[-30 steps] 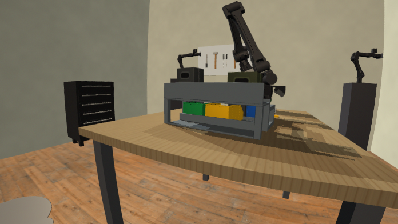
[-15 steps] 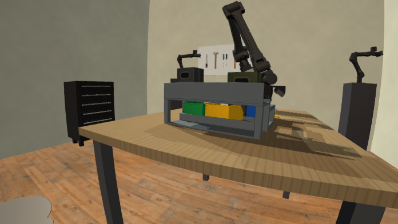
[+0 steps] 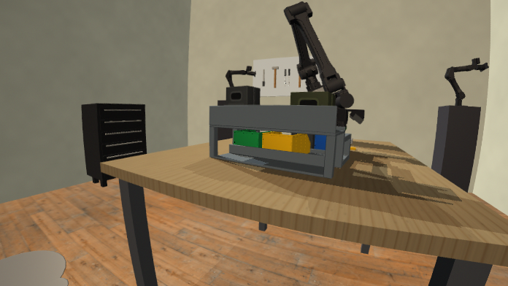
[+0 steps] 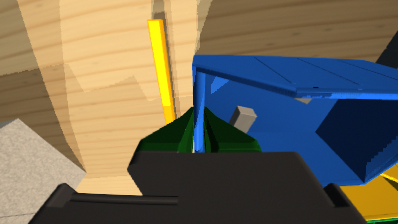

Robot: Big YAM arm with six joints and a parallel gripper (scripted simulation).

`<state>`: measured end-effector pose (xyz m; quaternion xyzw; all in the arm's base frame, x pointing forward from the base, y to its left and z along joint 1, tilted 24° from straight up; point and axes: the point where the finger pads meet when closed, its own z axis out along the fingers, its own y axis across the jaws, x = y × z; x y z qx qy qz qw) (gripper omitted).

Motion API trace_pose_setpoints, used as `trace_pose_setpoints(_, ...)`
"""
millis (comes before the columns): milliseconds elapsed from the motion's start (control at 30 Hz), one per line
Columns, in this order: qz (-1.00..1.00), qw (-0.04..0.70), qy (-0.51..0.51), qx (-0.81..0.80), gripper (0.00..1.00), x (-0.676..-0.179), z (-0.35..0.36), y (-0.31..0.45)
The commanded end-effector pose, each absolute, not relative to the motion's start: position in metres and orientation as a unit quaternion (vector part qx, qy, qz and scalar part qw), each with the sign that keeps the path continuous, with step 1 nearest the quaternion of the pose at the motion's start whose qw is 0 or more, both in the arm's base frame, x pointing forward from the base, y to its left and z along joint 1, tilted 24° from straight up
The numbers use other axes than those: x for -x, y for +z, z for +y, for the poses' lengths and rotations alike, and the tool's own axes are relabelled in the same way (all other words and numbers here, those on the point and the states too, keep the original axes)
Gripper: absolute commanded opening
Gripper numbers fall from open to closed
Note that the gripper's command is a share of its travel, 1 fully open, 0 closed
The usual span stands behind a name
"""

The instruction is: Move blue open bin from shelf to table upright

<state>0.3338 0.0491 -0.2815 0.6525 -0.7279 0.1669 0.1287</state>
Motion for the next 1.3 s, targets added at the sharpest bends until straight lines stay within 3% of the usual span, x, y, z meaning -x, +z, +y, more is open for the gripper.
trace_pose_setpoints(0,-0.73,0.122,0.17,-0.65,0.0,-0.3466,0.0463,-0.2863)
trace_pose_setpoints(67,-0.73,0.122,0.17,-0.65,0.0,-0.3466,0.0463,-0.2863)
trace_pose_setpoints(100,-0.73,0.122,0.17,-0.65,0.9,-0.3466,0.0463,-0.2863)
trace_pose_setpoints(1267,-0.73,0.122,0.17,-0.65,0.9,-0.3467,0.0463,-0.2862)
